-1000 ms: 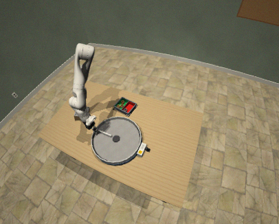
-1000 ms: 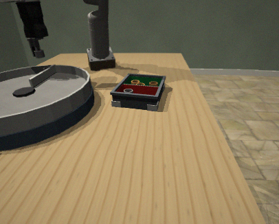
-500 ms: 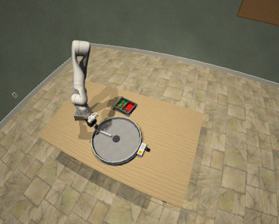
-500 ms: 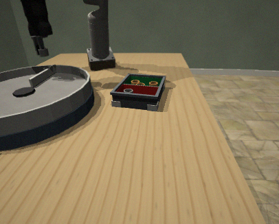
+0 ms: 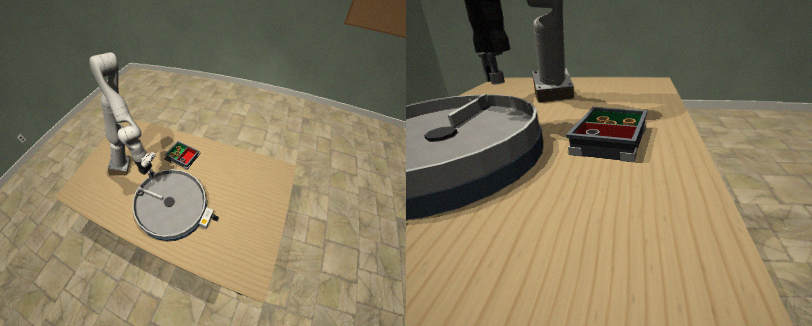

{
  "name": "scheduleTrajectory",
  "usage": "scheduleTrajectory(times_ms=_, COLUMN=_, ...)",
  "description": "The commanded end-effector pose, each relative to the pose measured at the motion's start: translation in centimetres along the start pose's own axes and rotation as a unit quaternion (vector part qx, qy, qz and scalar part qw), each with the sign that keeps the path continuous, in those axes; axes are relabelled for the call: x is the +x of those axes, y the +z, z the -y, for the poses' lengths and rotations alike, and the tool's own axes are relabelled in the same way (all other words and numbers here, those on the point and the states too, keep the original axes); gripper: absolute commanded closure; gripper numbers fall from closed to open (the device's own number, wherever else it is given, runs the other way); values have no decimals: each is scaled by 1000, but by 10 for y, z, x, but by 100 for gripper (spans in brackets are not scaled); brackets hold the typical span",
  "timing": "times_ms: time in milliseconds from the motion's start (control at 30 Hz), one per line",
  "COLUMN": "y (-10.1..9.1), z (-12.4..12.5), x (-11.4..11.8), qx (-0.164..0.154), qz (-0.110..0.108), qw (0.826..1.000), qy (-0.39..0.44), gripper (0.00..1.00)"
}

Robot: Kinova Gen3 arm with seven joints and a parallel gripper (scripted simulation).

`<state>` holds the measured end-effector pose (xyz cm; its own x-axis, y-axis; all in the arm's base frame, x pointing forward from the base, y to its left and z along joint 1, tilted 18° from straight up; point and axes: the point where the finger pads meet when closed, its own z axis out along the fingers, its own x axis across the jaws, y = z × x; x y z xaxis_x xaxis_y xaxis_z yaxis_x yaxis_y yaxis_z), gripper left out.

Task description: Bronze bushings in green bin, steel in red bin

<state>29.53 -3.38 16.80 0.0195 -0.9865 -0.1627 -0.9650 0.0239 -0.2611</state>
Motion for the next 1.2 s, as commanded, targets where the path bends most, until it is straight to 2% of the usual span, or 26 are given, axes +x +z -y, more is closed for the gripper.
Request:
scheduleTrajectory(times_ms=0, y=-4, z=7, x=-29, qx=6, qz=-3, qw=1000, qy=14, gripper=100)
scheduleTrajectory(times_ms=67, y=-4, z=7, x=-29, qx=6, qz=-3, qw=1000, qy=14, gripper=100)
scheduleTrajectory(times_ms=133, y=-4, z=9, x=-50, qx=6, qz=-3, qw=1000, qy=14, gripper=100)
scheduleTrajectory(times_ms=233, y=-4, z=9, x=-50, qx=6, qz=-3, qw=1000, qy=14, gripper=100)
scheduleTrajectory(times_ms=400, y=-3, z=15, x=-102, qx=6, qz=-3, qw=1000, qy=14, gripper=100)
scheduleTrajectory(times_ms=500, y=-3, z=15, x=-102, qx=6, qz=-3, qw=1000, qy=14, gripper=100)
scheduleTrajectory(times_ms=567, y=-3, z=17, x=-123, qx=6, qz=-3, qw=1000, qy=14, gripper=100)
scheduleTrajectory(times_ms=633, y=-3, z=17, x=-123, qx=6, qz=-3, qw=1000, qy=14, gripper=100)
scheduleTrajectory(times_ms=733, y=-3, z=21, x=-155, qx=6, qz=-3, qw=1000, qy=14, gripper=100)
scheduleTrajectory(times_ms=833, y=-3, z=21, x=-155, qx=6, qz=-3, qw=1000, qy=14, gripper=100)
scheduleTrajectory(times_ms=1000, y=-3, z=26, x=-207, qx=6, qz=-3, qw=1000, qy=14, gripper=100)
scheduleTrajectory(times_ms=1100, y=-3, z=26, x=-207, qx=6, qz=-3, qw=1000, qy=14, gripper=100)
scheduleTrajectory(times_ms=1133, y=-3, z=28, x=-218, qx=6, qz=-3, qw=1000, qy=14, gripper=100)
scheduleTrajectory(times_ms=1167, y=-3, z=28, x=-218, qx=6, qz=-3, qw=1000, qy=14, gripper=100)
